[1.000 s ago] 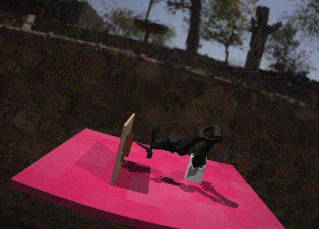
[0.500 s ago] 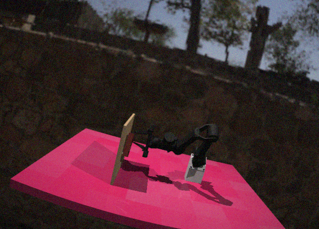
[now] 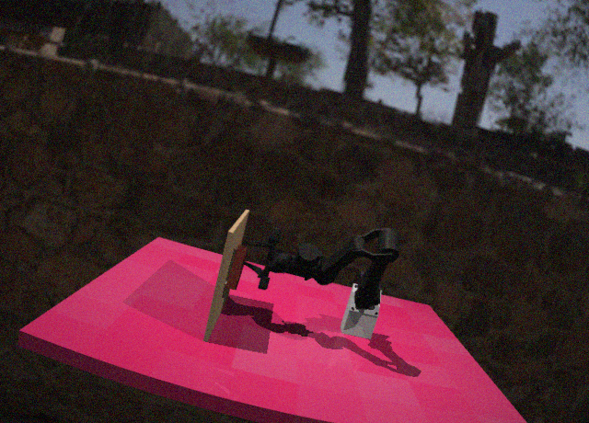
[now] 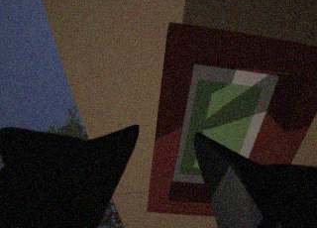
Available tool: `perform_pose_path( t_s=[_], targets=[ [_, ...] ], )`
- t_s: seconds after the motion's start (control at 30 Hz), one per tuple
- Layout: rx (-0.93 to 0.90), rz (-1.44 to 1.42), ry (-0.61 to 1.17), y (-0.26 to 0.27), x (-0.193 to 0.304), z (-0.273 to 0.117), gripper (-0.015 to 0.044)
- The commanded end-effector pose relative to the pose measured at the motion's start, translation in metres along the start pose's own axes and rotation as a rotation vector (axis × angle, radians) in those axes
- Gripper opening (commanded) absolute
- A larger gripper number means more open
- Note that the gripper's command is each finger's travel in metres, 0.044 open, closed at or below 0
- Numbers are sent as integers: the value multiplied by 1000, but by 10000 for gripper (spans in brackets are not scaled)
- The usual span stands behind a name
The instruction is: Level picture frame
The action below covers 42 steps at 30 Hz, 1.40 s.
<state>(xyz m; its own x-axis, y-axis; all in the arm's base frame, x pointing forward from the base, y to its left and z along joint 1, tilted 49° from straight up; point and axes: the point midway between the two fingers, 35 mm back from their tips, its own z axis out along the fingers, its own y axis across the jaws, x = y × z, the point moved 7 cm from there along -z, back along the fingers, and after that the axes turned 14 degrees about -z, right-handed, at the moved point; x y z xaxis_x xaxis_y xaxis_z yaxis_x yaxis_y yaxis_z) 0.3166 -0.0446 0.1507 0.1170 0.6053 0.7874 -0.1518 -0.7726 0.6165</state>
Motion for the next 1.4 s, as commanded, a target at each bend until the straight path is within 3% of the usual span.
perform_pose_path(
  t_s=[0.0,0.07,0.3,0.57,1.37],
  targets=[
    [1,1,3,0,0,1,260],
    [1,1,3,0,0,1,260],
    [1,1,3,0,0,1,76],
    [1,1,3,0,0,1,3],
    [1,1,3,5,-1,1,0]
  ],
)
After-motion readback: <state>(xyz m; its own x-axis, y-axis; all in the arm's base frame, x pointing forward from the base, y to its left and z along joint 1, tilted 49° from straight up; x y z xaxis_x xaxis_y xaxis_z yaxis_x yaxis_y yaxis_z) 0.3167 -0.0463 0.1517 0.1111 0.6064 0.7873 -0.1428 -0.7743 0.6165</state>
